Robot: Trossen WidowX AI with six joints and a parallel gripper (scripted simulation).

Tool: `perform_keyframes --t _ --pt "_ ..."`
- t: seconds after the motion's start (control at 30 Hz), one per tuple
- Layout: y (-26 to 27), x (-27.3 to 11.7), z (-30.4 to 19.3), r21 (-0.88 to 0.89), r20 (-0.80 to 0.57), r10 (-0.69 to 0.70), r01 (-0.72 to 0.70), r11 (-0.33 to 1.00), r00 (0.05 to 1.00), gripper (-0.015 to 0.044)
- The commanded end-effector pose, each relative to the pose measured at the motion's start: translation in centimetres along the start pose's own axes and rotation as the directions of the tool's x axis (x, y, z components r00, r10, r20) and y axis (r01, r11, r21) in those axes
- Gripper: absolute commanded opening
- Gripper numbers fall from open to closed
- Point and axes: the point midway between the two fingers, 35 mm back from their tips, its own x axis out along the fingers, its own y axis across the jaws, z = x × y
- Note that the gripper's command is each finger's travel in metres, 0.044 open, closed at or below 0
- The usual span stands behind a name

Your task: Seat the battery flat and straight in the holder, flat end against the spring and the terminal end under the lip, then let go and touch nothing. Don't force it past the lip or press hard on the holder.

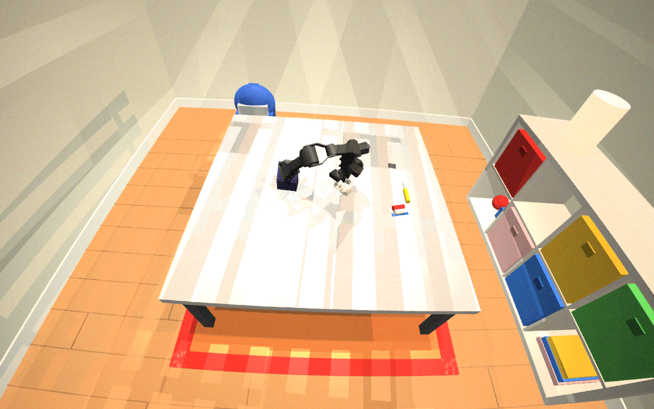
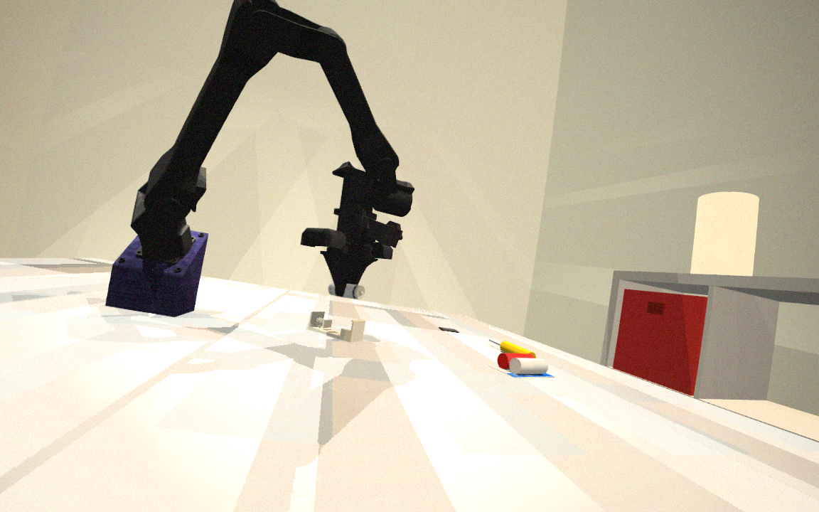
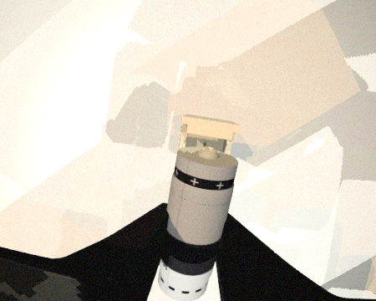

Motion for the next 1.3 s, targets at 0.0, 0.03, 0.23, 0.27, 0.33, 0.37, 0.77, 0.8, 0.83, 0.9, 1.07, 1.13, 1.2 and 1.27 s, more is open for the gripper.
perform_keyframes --t 0.0,0.03,0.23,0.27,0.33,0.37,0.77,0.8,0.83,0.9,1.07,1.13,1.2,1.27 --pt "0.0 0.9 0.1 -0.008 0.051 0.002 -0.002 1.000 0.999 0.0079" --pt "0.0 1.1 0.1 -0.009 0.066 0.003 -0.003 1.000 0.998 0.0079" --pt "-0.1 2.5 0.2 -0.016 0.156 0.008 -0.006 1.000 0.988 0.0079" --pt "-0.2 2.6 0.3 -0.017 0.168 0.009 -0.006 1.000 0.986 0.0079" --pt "-0.3 3.0 0.3 -0.018 0.191 0.011 -0.007 1.000 0.982 0.0079" --pt "-0.3 3.1 0.3 -0.018 0.199 0.011 -0.007 1.000 0.980 0.0079" --pt "-0.1 3.7 0.1 -0.025 0.270 0.018 -0.011 1.000 0.963 0.0079" --pt "0.0 3.8 0.0 -0.026 0.277 0.019 -0.012 1.000 0.961 0.0079" --pt "0.0 3.8 0.0 -0.027 0.284 0.020 -0.013 1.000 0.959 0.0079" --pt "0.0 3.9 0.0 -0.028 0.297 0.021 -0.014 1.000 0.955 0.0079" --pt "0.0 4.2 -0.2 -0.030 0.329 0.025 -0.016 0.999 0.944 0.0079" --pt "0.0 4.3 -0.2 -0.031 0.342 0.026 -0.016 0.999 0.939 0.0079" --pt "0.0 4.4 -0.3 -0.031 0.354 0.027 -0.017 0.999 0.935 0.0079" --pt "0.0 4.5 -0.4 -0.032 0.367 0.027 -0.017 0.999 0.930 0.0079"
